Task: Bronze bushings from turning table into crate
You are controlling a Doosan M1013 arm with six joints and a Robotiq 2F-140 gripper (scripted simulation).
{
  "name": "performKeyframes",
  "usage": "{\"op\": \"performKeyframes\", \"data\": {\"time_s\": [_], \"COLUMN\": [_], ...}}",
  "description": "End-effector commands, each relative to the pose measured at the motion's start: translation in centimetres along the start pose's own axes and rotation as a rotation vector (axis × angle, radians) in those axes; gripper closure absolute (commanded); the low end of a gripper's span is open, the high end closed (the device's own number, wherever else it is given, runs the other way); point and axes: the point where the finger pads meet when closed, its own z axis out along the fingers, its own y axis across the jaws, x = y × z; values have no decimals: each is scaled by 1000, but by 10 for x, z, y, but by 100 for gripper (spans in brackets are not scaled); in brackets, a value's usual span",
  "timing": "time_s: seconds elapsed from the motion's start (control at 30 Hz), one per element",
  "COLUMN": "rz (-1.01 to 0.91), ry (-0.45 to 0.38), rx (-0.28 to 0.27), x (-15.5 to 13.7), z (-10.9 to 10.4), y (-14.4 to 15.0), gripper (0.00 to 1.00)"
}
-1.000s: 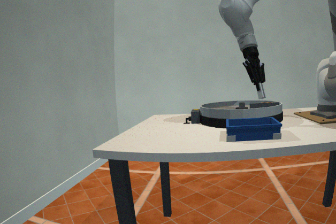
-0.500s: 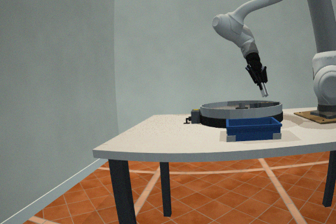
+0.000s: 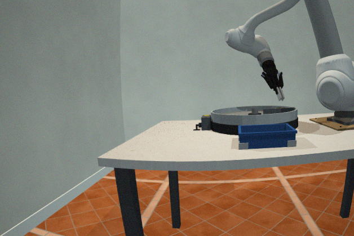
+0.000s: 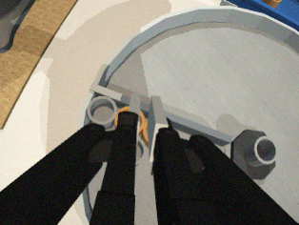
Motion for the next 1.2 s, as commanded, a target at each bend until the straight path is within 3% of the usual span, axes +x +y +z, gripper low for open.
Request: {"op": "performKeyframes", "data": {"time_s": [0.0,1.17], "rz": [19,48], "ry": [17,44], "rx": [-7,-18], "x": [-7,-18], "z": [-6,-14], "y": [-7,-17], "gripper": [94,94]}}
